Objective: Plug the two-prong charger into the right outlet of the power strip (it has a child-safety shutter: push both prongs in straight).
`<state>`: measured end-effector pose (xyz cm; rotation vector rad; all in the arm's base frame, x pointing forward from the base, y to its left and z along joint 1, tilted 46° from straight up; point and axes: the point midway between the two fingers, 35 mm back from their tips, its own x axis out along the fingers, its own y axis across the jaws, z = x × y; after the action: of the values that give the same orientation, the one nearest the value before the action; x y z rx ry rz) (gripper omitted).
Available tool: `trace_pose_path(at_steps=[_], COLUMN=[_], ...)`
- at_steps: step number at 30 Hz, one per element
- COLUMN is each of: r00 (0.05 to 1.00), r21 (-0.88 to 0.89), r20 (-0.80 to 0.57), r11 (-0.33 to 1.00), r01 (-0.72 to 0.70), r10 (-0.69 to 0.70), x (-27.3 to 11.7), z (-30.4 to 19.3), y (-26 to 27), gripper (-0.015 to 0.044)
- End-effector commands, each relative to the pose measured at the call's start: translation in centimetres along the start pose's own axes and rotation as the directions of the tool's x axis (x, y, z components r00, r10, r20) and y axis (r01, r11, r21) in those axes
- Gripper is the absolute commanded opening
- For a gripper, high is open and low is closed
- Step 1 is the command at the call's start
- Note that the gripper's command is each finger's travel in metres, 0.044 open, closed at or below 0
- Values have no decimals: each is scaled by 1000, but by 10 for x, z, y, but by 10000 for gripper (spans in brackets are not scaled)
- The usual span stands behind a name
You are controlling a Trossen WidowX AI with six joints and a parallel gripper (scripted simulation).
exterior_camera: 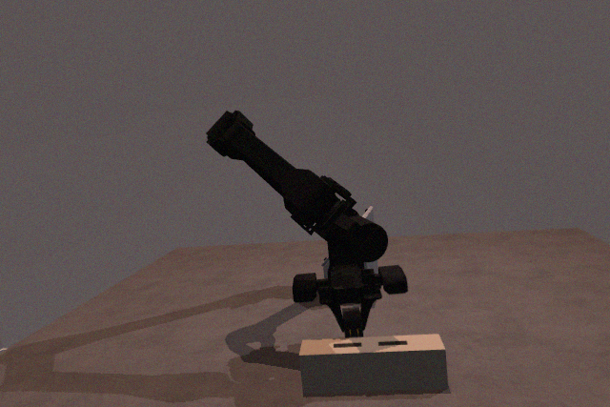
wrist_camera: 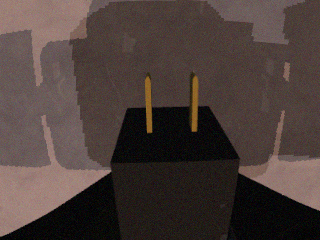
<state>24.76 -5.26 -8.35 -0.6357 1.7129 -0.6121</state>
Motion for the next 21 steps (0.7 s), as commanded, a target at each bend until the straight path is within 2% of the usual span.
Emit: trace_pose_path(at_steps=[1,21], r00=[1000,1000], r21=[16,44], r20=[3,3], r11=[1000,999], r01=[4,3], r10=[-4,-4], x=[0,-1], z=[4,27], y=[-2,-6], gripper=[0,0])
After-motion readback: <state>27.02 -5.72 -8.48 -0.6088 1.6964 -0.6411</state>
